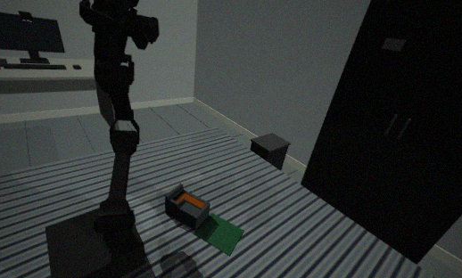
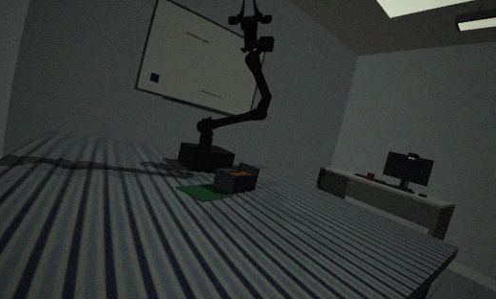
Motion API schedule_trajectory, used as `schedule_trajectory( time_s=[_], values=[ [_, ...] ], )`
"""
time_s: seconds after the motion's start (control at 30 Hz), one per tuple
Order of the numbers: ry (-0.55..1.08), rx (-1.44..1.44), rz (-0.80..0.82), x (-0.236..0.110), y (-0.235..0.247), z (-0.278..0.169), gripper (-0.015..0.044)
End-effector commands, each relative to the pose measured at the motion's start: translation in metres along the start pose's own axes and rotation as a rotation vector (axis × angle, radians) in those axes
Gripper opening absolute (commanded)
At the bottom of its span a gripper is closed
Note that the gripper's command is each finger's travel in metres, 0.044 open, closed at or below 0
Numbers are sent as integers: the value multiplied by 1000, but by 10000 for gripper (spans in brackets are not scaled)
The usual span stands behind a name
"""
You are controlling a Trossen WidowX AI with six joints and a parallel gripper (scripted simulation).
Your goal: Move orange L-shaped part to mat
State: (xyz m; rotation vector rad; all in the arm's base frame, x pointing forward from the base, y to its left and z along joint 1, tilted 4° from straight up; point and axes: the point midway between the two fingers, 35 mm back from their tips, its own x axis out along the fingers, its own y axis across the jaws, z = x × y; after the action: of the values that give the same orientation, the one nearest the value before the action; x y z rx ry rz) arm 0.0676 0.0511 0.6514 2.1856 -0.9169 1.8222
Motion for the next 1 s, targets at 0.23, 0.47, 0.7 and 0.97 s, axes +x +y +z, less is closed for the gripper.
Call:
schedule_trajectory(
  time_s=[0.23, 0.47, 0.7, 0.97],
  values=[
    [-211, 817, 466, 11, 171, 62, 180],
    [-393, 1247, 834, -19, 221, 169, 180],
    [-615, 1499, 1206, -79, 210, 271, 180],
    [-791, 1596, 1596, -153, 171, 339, 180]
  ],
)
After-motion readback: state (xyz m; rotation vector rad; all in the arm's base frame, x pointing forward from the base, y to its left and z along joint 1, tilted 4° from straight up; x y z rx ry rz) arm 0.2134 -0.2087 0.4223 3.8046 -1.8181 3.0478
